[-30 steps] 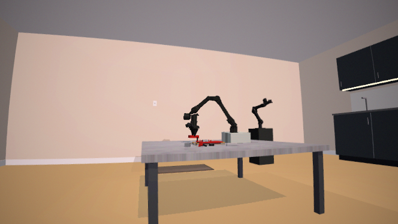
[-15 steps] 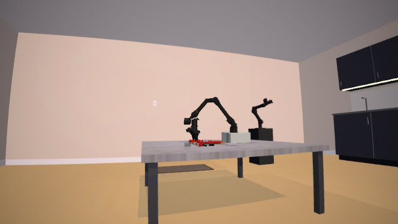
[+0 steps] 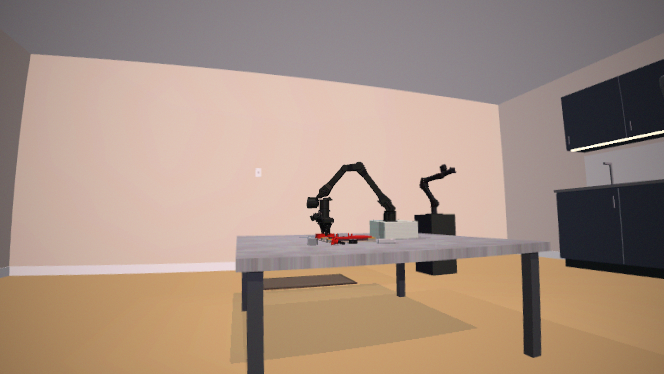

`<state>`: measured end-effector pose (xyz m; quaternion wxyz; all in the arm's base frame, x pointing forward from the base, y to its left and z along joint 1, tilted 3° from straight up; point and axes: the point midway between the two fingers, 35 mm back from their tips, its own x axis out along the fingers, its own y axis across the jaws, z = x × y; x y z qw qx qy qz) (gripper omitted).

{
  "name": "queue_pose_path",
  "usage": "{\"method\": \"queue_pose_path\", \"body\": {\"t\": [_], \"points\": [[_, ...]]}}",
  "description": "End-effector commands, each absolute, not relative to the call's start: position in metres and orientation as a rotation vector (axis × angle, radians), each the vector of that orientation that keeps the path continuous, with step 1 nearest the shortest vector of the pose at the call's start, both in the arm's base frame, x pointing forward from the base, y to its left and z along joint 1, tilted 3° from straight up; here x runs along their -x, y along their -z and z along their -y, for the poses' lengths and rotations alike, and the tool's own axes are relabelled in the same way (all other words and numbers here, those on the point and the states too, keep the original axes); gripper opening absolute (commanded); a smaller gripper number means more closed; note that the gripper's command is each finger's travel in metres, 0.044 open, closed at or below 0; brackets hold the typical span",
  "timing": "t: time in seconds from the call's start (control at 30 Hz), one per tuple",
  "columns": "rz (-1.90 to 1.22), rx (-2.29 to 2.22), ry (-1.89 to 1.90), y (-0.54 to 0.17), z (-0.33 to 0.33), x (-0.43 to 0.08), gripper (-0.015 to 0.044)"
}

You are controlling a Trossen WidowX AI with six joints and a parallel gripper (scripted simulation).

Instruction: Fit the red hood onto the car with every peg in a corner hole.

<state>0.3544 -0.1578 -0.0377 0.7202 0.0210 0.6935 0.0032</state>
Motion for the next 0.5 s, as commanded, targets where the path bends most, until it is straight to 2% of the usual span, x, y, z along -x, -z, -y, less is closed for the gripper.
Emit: {"method": "queue_pose_path", "body": {"t": [0.0, 0.27, 0.47], "points": [[-1.533, -0.046, -0.007, 0.038, 0.158, -0.354, 0.0236], [-1.533, -0.046, -0.007, 0.038, 0.158, -0.354, 0.044], [-1.534, -0.047, -0.008, 0.024, 0.159, -0.355, 0.044]]}}
